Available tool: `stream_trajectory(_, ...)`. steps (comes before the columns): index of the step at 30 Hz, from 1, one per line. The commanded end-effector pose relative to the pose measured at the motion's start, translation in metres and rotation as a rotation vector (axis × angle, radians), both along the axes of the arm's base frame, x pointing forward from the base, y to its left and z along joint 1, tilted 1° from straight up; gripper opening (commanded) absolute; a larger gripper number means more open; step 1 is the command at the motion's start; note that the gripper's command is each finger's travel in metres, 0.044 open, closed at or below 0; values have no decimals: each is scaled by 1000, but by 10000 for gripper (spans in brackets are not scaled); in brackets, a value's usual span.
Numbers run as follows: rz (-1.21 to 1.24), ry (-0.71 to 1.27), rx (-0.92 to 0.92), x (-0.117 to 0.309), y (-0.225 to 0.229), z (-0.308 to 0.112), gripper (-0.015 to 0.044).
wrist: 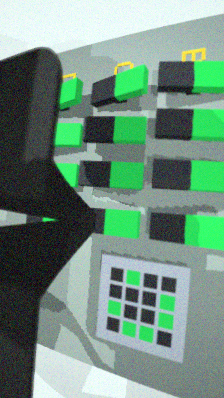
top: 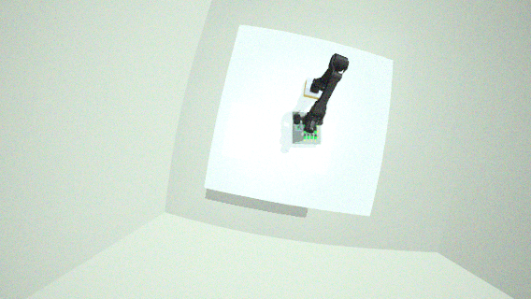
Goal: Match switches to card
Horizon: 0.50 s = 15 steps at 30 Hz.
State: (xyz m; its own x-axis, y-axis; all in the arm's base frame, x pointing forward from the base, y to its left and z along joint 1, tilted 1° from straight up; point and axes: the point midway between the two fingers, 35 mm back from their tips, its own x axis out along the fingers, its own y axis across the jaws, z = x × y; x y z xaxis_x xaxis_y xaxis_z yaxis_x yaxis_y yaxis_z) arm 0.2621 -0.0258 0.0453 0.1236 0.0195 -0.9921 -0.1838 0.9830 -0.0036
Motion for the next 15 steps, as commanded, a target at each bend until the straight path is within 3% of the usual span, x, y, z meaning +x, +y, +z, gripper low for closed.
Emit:
stream_trajectory(1, 3, -3, 5, 1, 1, 0, 0)
stream_trajectory(5, 0, 3, 0, 0, 0, 8, 0)
stream_trajectory(10, 3, 21, 0, -4, 0, 62, 0)
stream_trajectory(15, 3, 22, 0, -5, 2, 64, 0)
